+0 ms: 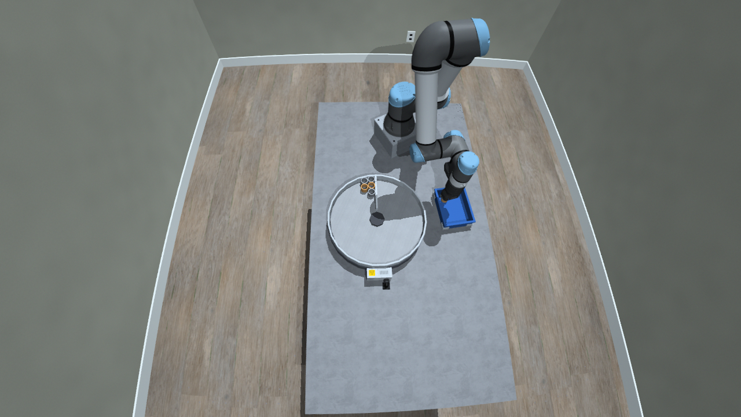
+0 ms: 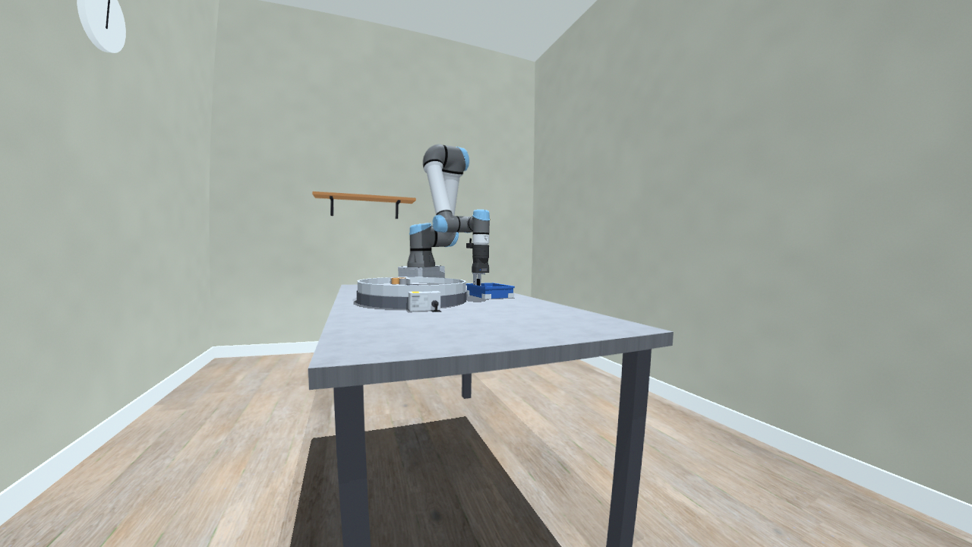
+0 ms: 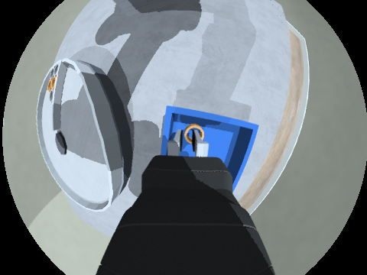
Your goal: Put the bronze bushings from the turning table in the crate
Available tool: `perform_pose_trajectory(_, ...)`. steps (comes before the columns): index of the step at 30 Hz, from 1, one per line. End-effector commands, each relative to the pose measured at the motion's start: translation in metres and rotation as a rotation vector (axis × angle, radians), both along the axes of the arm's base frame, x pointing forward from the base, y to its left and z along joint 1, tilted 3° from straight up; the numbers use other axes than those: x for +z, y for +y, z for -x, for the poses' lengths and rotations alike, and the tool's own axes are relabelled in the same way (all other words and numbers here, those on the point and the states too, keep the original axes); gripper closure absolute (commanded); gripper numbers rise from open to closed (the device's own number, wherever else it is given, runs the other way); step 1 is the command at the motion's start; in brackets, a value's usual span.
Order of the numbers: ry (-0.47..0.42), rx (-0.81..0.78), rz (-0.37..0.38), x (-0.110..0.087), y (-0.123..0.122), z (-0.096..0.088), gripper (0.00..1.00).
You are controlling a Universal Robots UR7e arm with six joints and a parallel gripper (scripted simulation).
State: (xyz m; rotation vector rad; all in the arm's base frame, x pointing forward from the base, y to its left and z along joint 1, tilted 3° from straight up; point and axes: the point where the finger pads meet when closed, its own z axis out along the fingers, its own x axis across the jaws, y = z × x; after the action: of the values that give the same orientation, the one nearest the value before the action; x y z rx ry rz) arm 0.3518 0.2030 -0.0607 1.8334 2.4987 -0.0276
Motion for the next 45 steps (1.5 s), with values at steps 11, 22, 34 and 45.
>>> perform_pose_trajectory(11, -0.001, 0.0, 0.0, 0.048, 0.002, 0.001, 0.58)
perform_pose_trajectory(22, -0.002, 0.0, -0.001, 0.058, 0.002, 0.001, 0.58)
perform_pose_trajectory(34, -0.002, 0.0, -0.001, 0.097, 0.004, 0.002, 0.58)
perform_pose_trajectory(45, -0.003, 0.0, -0.001, 0.097, 0.004, 0.001, 0.58)
